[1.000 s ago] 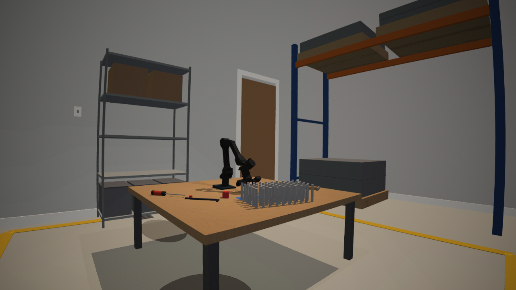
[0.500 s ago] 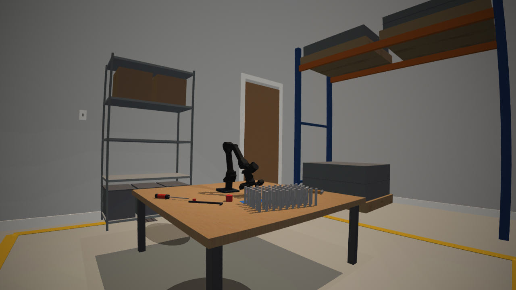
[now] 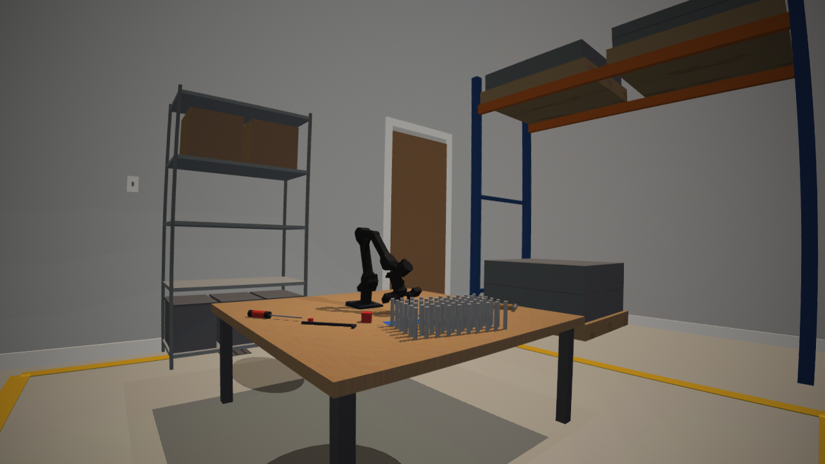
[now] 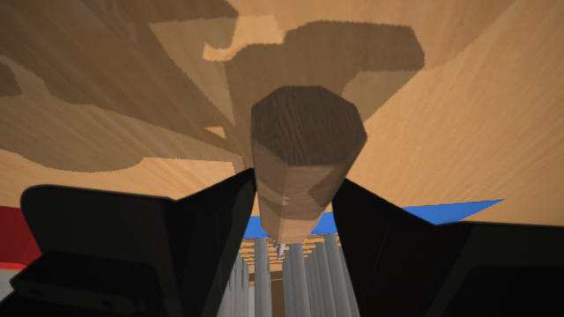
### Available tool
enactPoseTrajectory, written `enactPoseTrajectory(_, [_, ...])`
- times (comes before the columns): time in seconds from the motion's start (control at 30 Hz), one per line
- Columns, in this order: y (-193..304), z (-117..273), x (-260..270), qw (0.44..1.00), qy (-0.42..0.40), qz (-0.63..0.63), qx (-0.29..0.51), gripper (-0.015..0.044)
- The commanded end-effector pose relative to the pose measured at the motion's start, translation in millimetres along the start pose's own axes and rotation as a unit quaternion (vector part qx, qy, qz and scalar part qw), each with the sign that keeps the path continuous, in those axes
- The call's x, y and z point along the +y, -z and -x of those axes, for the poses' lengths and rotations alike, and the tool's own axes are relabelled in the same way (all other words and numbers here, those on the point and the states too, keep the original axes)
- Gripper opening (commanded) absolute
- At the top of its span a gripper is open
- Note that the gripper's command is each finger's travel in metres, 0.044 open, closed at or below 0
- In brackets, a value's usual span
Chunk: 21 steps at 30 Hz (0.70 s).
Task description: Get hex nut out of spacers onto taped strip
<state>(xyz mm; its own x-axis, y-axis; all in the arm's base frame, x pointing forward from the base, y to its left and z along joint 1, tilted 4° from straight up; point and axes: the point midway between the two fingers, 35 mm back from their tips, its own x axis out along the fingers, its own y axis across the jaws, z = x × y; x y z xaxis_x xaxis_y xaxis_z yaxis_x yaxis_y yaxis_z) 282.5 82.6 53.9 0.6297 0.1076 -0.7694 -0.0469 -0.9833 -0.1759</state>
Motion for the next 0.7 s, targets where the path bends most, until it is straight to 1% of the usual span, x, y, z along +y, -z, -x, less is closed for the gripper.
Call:
enactPoseTrajectory(0.0, [-2.2,1.6,0.8,1.000,-0.002,-0.001,0.001,0.0000])
enactPoseTrajectory(0.67, [-11.5,7.8,0.7,1.000,-0.002,-0.002,0.001,0.0000])
